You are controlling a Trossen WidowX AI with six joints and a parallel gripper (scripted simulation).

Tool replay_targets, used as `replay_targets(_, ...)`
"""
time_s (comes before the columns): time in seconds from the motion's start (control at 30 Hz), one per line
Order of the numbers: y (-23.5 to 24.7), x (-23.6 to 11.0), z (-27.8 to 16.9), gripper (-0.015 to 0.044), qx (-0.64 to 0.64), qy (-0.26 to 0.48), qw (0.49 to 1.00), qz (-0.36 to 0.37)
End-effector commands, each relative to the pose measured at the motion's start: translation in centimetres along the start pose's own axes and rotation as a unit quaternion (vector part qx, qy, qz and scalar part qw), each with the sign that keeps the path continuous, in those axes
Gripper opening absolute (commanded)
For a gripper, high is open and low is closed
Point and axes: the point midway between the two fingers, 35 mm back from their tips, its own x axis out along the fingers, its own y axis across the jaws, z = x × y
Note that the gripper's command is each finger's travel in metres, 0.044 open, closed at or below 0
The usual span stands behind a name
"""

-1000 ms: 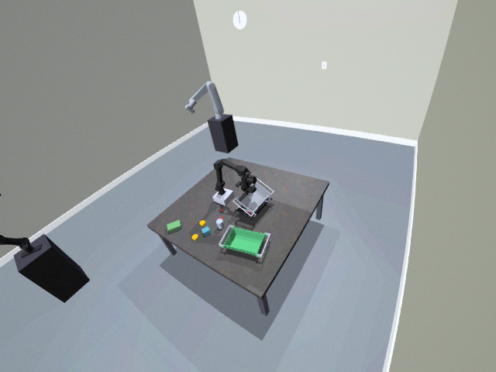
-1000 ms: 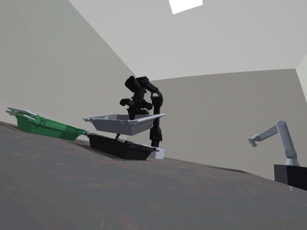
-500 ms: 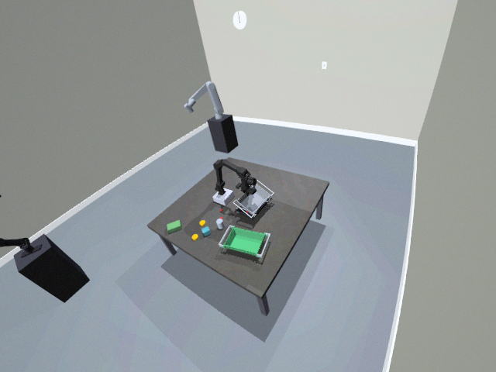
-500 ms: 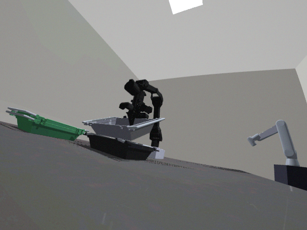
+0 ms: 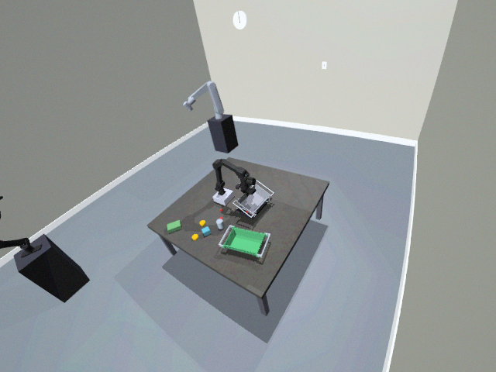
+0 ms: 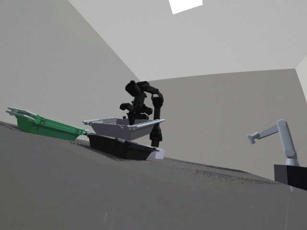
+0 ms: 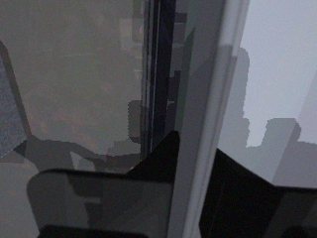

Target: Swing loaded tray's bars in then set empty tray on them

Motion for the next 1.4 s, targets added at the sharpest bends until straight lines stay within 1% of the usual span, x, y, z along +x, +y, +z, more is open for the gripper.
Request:
replay_targets(0.0,0.4,0.5,0.0,0.0000,-0.001,0.000,1.000,0.001)
replay_targets(0.87,1.5,2.4,0.0,0.0000,-0.001,0.000,1.000,0.002)
replay_targets(1.37,1.6,2.6,0.0,0.0000,-0.001,0.000,1.000,0.002)
